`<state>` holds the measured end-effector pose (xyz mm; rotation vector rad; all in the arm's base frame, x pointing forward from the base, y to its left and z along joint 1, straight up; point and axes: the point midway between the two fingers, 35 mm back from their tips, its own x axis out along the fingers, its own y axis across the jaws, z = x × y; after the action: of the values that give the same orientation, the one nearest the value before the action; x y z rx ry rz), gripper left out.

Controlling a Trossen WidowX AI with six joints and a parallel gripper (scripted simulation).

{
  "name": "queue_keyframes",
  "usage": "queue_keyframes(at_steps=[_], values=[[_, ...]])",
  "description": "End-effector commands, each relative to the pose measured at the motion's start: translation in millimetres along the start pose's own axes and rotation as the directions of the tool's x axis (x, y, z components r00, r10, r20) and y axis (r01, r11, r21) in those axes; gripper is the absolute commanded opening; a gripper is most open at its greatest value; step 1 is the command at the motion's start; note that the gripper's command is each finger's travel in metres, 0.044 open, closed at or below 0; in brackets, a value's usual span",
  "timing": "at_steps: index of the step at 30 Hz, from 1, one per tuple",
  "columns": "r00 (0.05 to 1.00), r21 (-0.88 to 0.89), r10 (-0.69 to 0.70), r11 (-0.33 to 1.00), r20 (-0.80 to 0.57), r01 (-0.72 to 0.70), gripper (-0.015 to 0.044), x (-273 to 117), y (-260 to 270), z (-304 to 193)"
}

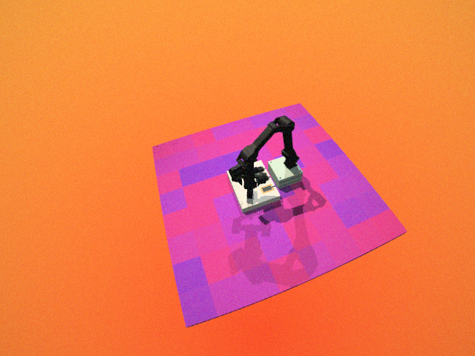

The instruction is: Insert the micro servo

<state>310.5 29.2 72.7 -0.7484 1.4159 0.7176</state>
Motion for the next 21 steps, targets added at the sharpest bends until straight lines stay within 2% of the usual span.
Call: queue_keyframes(at_steps=[1,16,21], values=[[1.000,-0.007,0.004,1.000,0.005,-0.004,0.0440,5.5,1.1,0.6],[1.000,-0.007,0.004,1.000,0.005,-0.004,0.0440,24.8,1.3,0.6],[1.000,-0.007,0.004,1.000,0.005,-0.004,0.0309,24.8,1.3,0.6]])
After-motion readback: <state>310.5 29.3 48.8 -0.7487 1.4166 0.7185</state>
